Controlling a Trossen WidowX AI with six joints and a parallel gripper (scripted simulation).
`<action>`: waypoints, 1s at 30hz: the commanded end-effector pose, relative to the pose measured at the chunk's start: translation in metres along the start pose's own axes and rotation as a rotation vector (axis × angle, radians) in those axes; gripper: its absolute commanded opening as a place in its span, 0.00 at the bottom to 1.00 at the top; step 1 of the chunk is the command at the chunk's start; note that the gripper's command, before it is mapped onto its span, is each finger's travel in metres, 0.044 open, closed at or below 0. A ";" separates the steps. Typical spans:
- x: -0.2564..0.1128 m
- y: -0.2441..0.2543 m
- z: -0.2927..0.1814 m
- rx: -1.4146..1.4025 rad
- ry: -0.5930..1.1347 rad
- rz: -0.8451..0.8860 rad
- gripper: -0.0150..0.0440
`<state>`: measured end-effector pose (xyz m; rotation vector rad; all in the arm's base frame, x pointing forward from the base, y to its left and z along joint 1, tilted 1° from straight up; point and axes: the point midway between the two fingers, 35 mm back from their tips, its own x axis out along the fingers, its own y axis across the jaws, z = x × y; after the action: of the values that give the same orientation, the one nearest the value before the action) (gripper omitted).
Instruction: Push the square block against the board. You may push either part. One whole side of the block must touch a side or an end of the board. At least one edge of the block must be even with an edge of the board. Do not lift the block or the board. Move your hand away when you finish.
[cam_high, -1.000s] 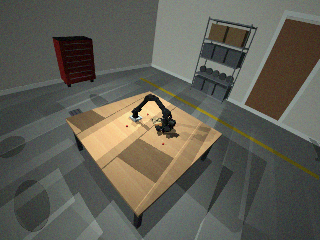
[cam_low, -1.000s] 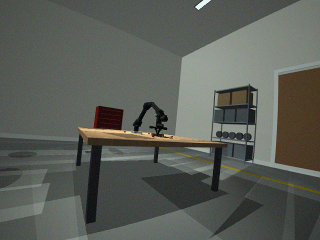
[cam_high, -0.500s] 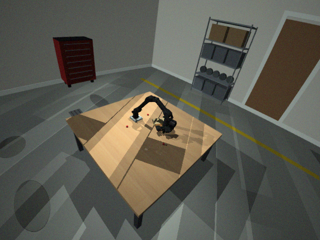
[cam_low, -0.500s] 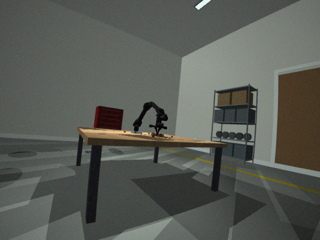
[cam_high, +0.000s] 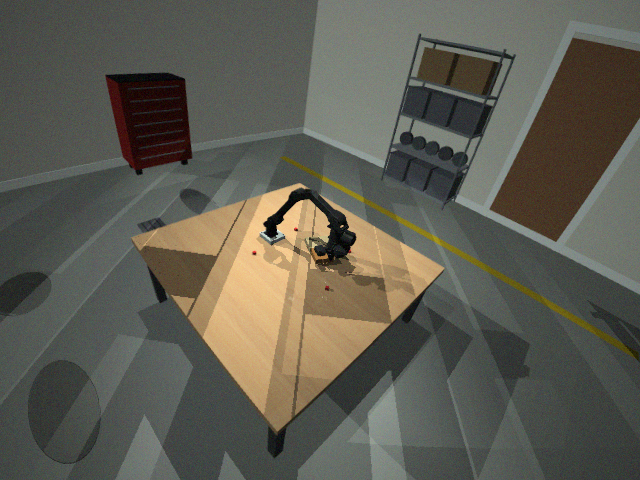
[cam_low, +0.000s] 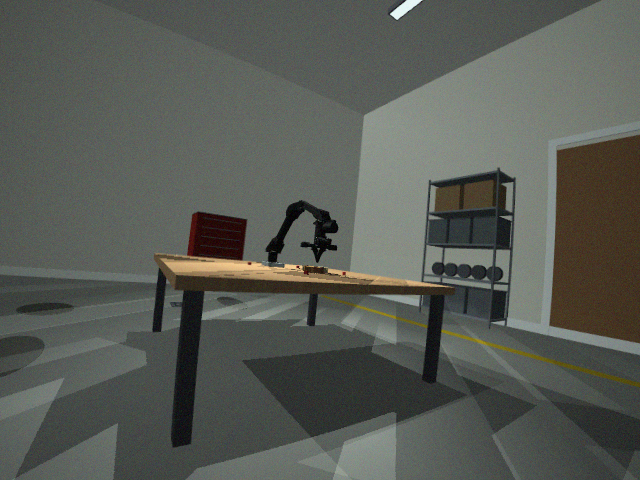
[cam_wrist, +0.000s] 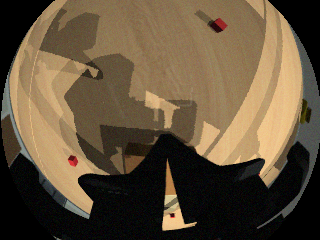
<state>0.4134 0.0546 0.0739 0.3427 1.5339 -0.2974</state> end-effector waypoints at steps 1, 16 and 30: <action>-0.002 0.012 -0.010 -0.135 -0.003 0.002 0.25; -0.003 0.049 -0.049 -0.649 0.000 0.005 0.25; -0.004 0.078 -0.088 -1.128 0.003 0.010 0.25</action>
<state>0.3702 0.1515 0.0776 -0.4513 1.4990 0.4907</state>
